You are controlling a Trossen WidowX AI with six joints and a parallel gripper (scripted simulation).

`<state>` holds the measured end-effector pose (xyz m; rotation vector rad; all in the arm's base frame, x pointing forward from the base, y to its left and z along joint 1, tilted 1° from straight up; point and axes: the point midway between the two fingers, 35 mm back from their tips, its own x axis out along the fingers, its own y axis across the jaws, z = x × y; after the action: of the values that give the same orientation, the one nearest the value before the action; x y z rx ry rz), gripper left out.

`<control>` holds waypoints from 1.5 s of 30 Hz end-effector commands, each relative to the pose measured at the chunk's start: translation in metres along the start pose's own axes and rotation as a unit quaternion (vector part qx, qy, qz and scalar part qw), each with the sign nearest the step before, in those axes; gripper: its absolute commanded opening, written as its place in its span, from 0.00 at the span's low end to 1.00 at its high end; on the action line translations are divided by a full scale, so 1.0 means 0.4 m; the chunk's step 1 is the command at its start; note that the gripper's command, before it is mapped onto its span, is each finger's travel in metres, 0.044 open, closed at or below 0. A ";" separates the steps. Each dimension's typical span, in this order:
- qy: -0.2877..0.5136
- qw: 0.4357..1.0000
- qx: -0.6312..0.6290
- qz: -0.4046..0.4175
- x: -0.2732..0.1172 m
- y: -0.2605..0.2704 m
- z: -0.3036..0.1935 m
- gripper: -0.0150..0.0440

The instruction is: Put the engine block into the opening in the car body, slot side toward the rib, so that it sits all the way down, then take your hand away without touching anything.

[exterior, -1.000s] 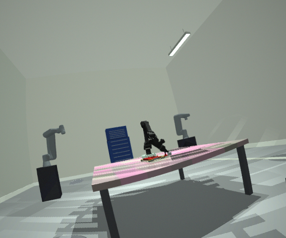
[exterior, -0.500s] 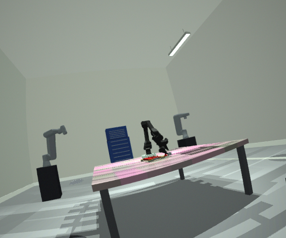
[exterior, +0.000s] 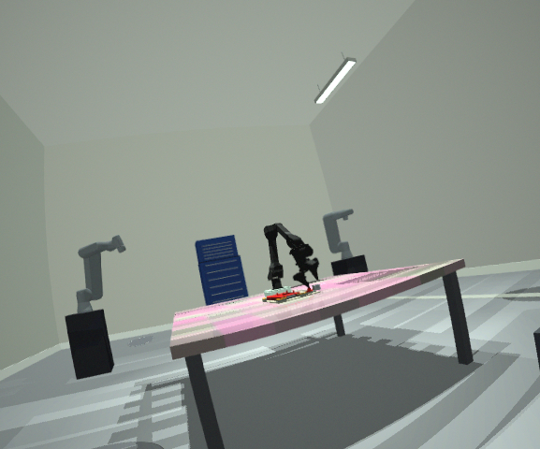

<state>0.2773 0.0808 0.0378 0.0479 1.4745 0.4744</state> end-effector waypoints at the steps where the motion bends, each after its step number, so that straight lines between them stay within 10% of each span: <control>1: 0.009 0.998 0.054 -0.029 -0.008 0.005 0.006 1.00; 17: 0.001 0.951 0.270 -0.153 -0.052 0.030 0.018 1.00; 45: 0.000 0.950 0.272 -0.154 0.034 0.035 0.034 1.00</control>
<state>0.2880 0.1022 0.0368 0.2513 1.5395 -0.1859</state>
